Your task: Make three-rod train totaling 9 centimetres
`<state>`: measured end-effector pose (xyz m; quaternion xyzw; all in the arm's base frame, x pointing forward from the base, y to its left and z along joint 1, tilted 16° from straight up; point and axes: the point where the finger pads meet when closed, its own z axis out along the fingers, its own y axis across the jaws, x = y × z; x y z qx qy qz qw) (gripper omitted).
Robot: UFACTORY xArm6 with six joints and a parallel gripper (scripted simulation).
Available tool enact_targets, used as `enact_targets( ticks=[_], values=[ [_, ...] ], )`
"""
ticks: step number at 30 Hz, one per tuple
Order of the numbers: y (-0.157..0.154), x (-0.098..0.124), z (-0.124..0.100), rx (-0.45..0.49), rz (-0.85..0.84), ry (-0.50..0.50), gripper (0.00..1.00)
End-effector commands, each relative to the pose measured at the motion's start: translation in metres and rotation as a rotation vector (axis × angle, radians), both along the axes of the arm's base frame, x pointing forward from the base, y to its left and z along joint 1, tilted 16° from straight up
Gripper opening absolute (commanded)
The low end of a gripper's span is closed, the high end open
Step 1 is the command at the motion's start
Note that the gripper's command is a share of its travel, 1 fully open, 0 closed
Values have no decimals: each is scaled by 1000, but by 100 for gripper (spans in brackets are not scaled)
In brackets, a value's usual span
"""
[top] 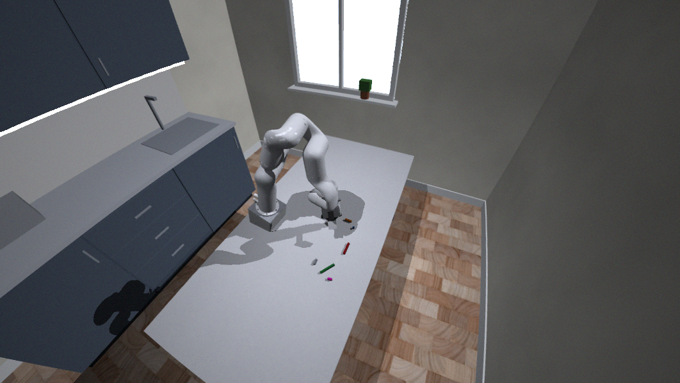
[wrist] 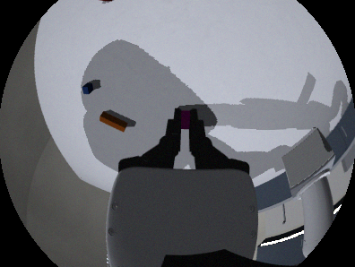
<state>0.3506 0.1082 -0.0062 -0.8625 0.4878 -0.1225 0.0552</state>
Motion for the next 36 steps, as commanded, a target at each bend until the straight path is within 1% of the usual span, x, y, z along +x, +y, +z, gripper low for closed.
enact_targets(
  ticks=[1, 27, 36],
  values=[
    [0, 1, 1, 1, 0, -2, 4],
    [0, 1, 1, 1, 0, -2, 4],
    [0, -1, 7, 1, 0, -2, 4]
  ],
)
